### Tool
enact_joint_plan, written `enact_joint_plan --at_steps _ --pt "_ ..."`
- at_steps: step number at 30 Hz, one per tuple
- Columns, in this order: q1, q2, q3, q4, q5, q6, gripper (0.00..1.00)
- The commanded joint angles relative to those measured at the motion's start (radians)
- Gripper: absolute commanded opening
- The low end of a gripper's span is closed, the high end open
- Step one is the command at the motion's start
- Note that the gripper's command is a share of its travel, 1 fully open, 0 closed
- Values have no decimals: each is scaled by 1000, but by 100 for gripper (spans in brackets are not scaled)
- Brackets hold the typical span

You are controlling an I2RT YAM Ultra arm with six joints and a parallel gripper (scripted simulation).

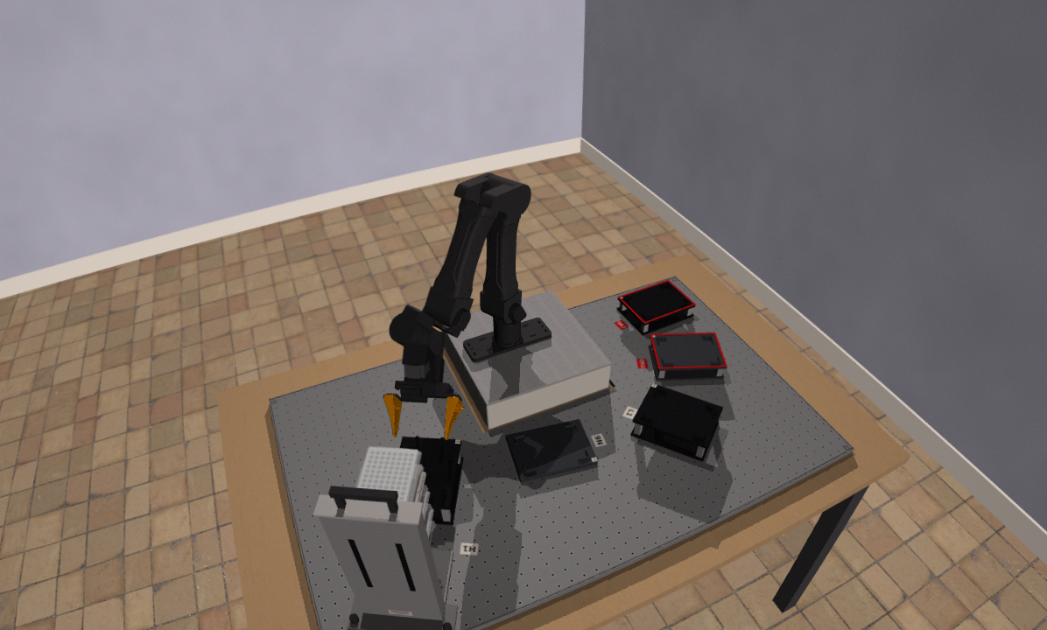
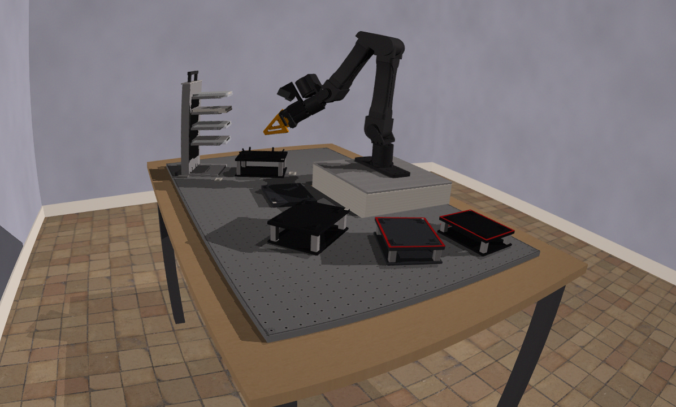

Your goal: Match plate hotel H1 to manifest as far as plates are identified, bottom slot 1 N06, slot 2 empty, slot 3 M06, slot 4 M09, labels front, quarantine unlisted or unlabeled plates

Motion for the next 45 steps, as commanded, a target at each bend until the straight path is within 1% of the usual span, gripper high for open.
enact_joint_plan --at_steps 1,3,4,5,12,13,14,15,16,24,25,26,27,35,38,39,45 --pt "-2 41 -30 69 -14 -8 100" --pt "-2 41 -30 69 -14 -8 100" --pt "-2 58 -11 93 -14 -7 100" --pt "-1 71 -41 109 -13 -7 100" --pt "1 172 -76 240 -13 -8 100" --pt "1 175 -77 247 -13 -7 100" --pt "0 174 -53 251 -13 -6 100" --pt "0 164 -48 254 -14 -6 100" --pt "1 139 -49 257 -13 -6 100" --pt "1 144 -47 263 -14 -4 100" --pt "13 157 -36 263 -12 2 100" --pt "15 184 -31 263 -7 7 100" --pt "18 189 -27 263 0 10 100" --pt "40 218 6 266 22 24 100" --pt "39 212 11 266 24 25 100" --pt "45 227 16 266 27 27 100" --pt "61 249 42 266 40 37 100"
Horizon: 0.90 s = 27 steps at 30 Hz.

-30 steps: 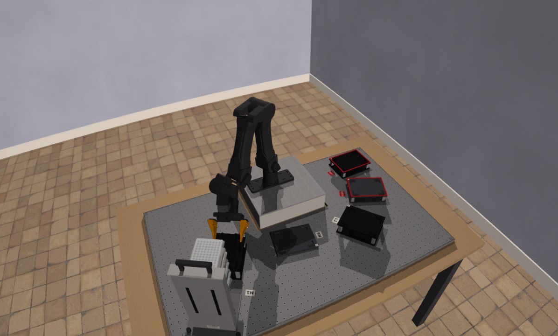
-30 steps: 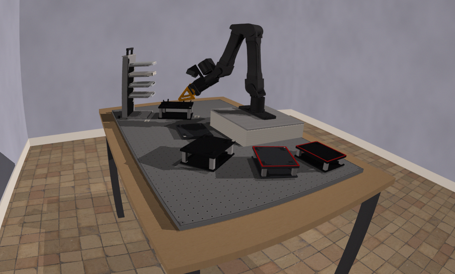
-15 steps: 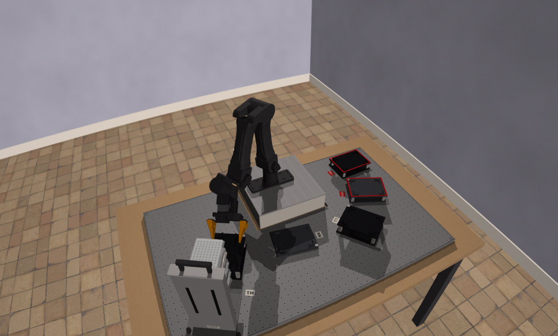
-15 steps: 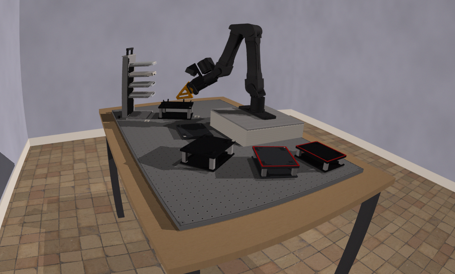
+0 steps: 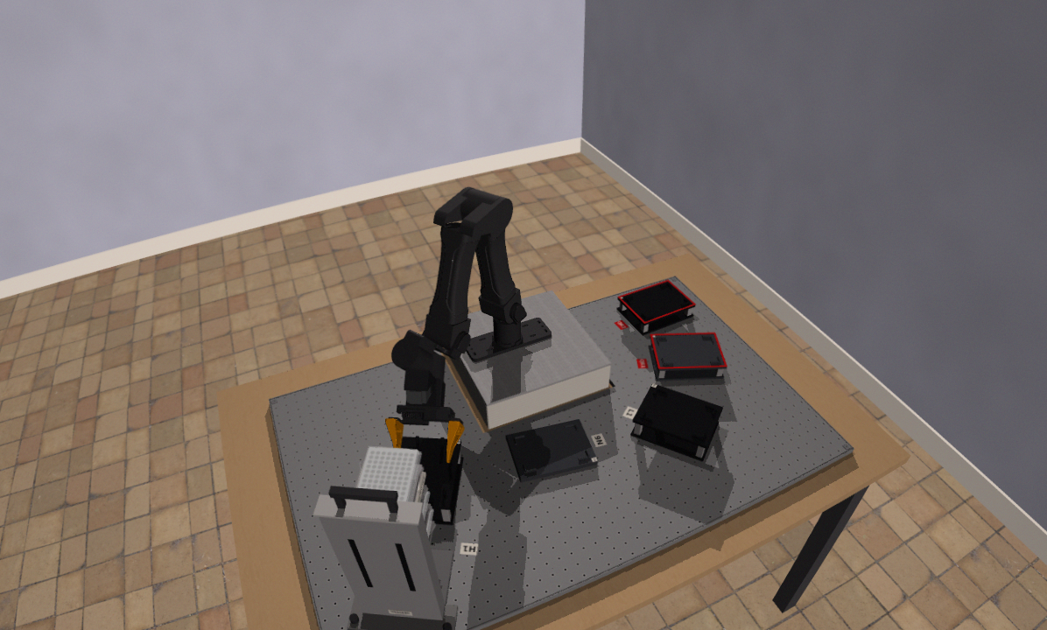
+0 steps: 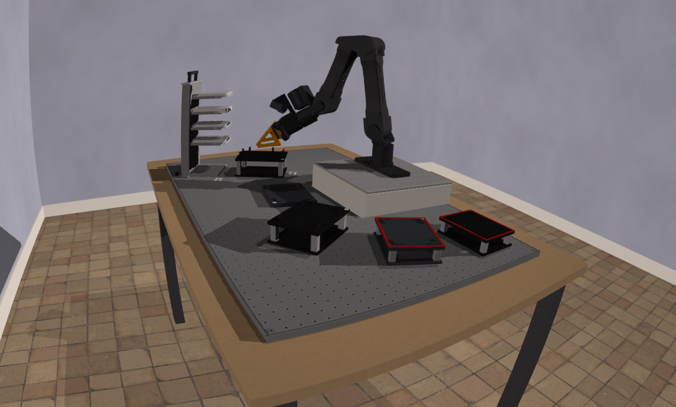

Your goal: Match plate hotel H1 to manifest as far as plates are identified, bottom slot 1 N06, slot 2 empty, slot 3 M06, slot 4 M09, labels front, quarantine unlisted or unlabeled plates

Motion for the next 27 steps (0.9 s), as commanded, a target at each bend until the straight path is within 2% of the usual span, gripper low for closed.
enact_joint_plan --at_steps 1,7,10,11,24,26,27 --pt "15 13 44 21 10 15 100" --pt "29 35 72 19 22 24 100" --pt "25 19 77 18 22 25 100" --pt "34 44 82 16 26 26 100" --pt "62 90 143 -6 49 43 100" --pt "62 90 143 -6 49 43 100" --pt "56 62 148 -2 48 45 100"
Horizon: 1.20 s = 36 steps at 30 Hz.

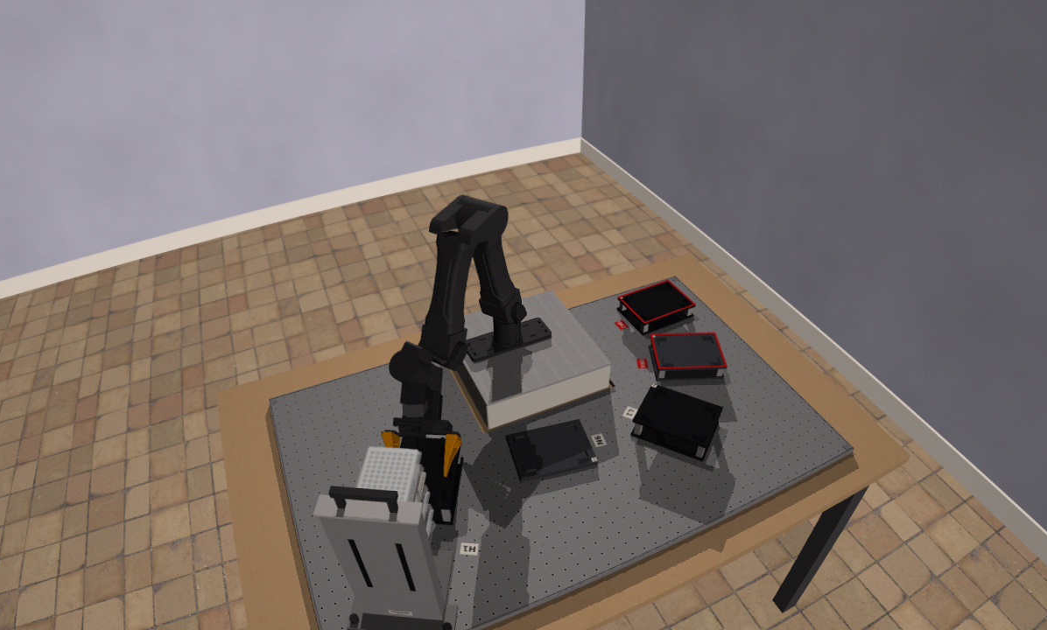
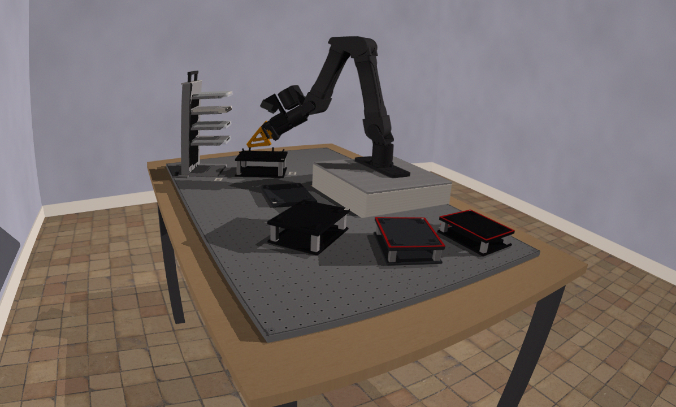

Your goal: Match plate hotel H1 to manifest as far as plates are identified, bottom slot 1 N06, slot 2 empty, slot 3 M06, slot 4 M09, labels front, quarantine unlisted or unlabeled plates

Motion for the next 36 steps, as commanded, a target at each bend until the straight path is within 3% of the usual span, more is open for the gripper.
enact_joint_plan --at_steps 1,13,17,19,29,34,36 --pt "10 -1 42 5 7 12 100" --pt "35 53 101 -14 27 26 100" --pt "30 32 111 -5 26 27 100" --pt "42 66 121 -14 33 30 100" --pt "59 101 173 -34 48 40 100" --pt "55 89 188 -24 47 42 100" --pt "67 118 199 -38 54 44 100"
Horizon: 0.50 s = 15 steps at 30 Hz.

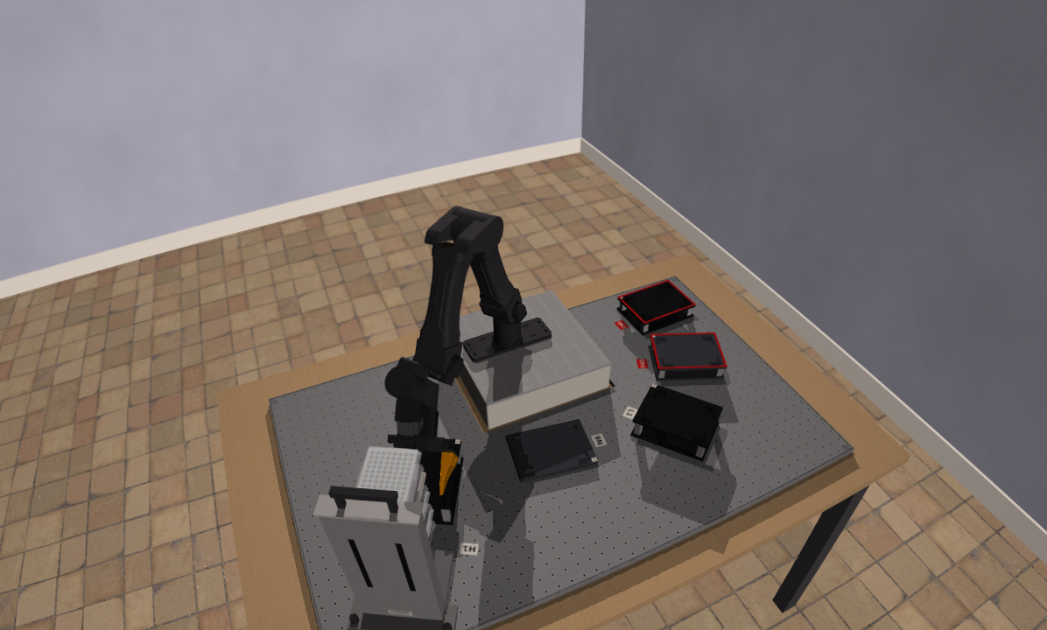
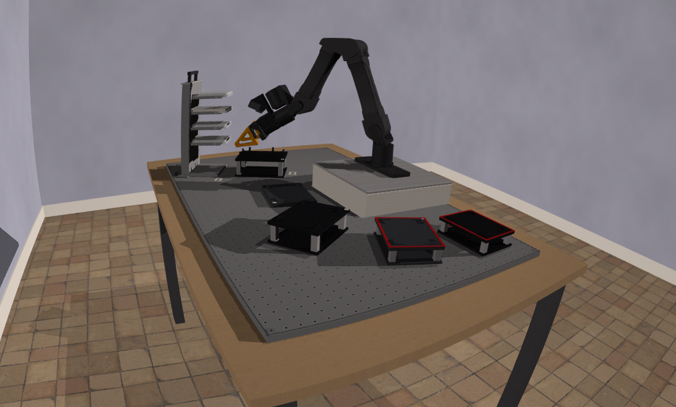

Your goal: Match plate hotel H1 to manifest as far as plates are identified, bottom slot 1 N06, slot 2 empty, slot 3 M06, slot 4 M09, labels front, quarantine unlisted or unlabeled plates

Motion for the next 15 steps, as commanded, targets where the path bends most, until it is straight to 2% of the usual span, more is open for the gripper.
enact_joint_plan --at_steps 1,12,14,15 --pt "15 15 47 -8 8 11 100" --pt "31 49 106 -20 21 21 100" --pt "31 49 106 -20 21 21 100" --pt "24 28 111 -21 19 21 100"
